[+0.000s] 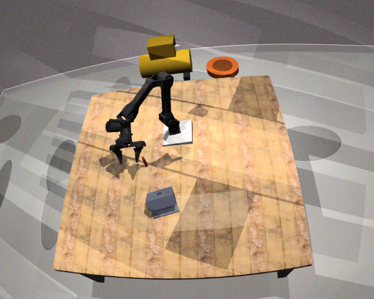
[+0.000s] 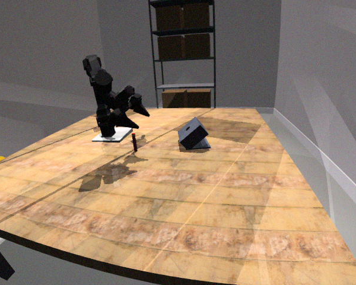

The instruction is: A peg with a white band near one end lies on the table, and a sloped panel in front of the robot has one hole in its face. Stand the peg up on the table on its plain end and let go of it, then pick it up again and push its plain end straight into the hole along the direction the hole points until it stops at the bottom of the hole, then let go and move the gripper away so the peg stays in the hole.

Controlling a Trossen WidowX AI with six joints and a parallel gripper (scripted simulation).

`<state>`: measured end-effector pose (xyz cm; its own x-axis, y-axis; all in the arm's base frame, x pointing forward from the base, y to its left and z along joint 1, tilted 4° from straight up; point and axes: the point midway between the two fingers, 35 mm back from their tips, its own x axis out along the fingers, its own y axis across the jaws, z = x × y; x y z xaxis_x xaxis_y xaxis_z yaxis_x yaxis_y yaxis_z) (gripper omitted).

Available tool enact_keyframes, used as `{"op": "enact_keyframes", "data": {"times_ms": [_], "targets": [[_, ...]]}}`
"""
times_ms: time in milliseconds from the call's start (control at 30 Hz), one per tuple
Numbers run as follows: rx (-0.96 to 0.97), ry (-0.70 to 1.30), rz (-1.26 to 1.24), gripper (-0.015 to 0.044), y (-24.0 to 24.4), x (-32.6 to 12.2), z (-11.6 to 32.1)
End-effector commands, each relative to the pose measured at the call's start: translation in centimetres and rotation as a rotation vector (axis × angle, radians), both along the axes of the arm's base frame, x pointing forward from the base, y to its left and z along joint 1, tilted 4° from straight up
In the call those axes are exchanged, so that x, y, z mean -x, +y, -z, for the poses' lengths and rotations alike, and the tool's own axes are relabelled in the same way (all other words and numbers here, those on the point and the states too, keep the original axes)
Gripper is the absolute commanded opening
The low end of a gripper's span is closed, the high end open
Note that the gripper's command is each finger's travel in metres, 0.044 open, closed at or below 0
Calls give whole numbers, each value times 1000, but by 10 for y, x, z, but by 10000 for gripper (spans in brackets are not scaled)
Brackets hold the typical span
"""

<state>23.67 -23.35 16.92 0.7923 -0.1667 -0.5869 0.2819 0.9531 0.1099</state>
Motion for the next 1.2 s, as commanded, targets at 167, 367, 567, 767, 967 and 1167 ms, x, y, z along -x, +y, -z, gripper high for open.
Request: {"op": "enact_keyframes", "data": {"times_ms": [167,367,567,767,967,1167], "targets": [[-19,219,-27,440,10,-1,15],[-21,387,-66,440,20,4,22],[-13,562,-121,440,32,12,26],[8,740,-192,440,44,23,25],[40,920,-278,440,54,36,19],[50,966,-301,440,56,40,17]]}}
